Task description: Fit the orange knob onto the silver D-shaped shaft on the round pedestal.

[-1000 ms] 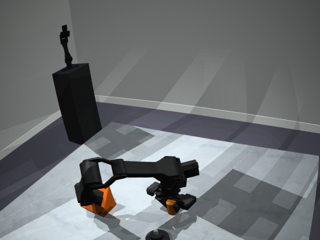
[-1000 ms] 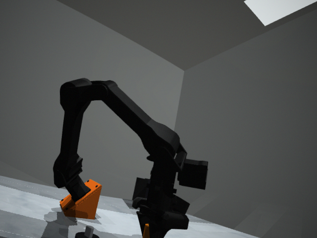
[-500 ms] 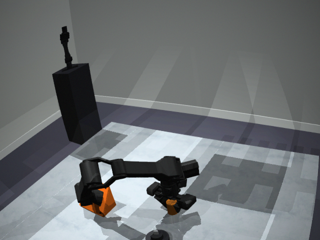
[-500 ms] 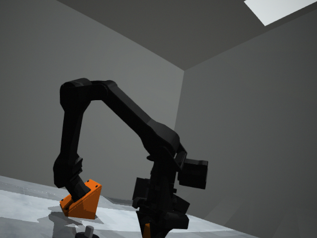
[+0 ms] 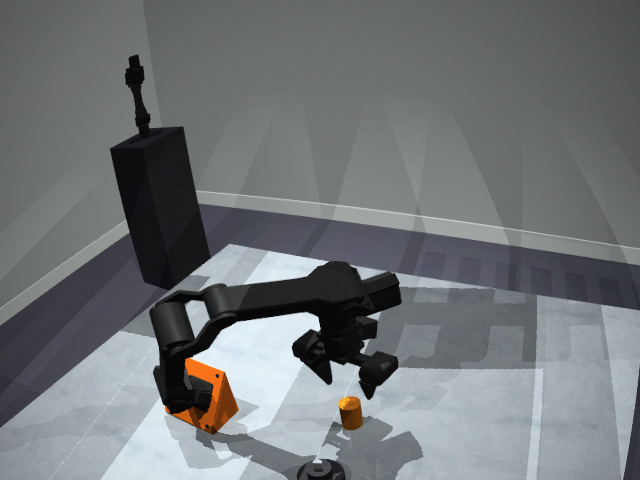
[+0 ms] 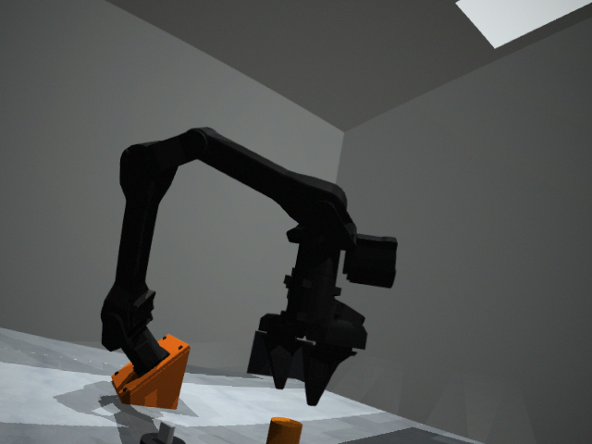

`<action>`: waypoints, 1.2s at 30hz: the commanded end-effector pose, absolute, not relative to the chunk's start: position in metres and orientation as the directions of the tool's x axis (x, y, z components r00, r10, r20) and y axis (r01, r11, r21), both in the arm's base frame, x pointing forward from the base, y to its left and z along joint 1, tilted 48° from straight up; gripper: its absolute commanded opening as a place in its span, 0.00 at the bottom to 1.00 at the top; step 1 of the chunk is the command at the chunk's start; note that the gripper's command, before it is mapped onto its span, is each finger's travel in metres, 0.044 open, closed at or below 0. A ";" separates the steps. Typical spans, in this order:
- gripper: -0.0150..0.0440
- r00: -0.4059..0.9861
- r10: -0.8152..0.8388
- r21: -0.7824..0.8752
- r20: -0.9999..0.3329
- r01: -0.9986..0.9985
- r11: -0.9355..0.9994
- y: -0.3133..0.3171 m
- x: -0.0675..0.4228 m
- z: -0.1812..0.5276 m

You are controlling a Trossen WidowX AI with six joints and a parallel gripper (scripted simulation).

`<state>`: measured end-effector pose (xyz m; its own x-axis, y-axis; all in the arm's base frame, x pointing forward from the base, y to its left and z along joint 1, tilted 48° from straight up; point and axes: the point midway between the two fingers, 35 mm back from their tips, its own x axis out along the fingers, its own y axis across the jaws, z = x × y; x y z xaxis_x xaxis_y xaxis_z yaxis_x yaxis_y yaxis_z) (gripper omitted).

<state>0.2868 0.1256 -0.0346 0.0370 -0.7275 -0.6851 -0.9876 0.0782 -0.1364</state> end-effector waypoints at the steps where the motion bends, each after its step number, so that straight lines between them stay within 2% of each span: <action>1: 1.00 0.019 -0.731 -0.126 -0.682 -0.988 0.092 0.125 0.284 -0.034; 36: 1.00 0.020 -0.732 -0.128 -0.681 -0.988 0.092 0.084 0.287 -0.073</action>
<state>0.2878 0.0902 -0.0696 0.0231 -0.7264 -0.6868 -0.9867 0.0942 -0.1328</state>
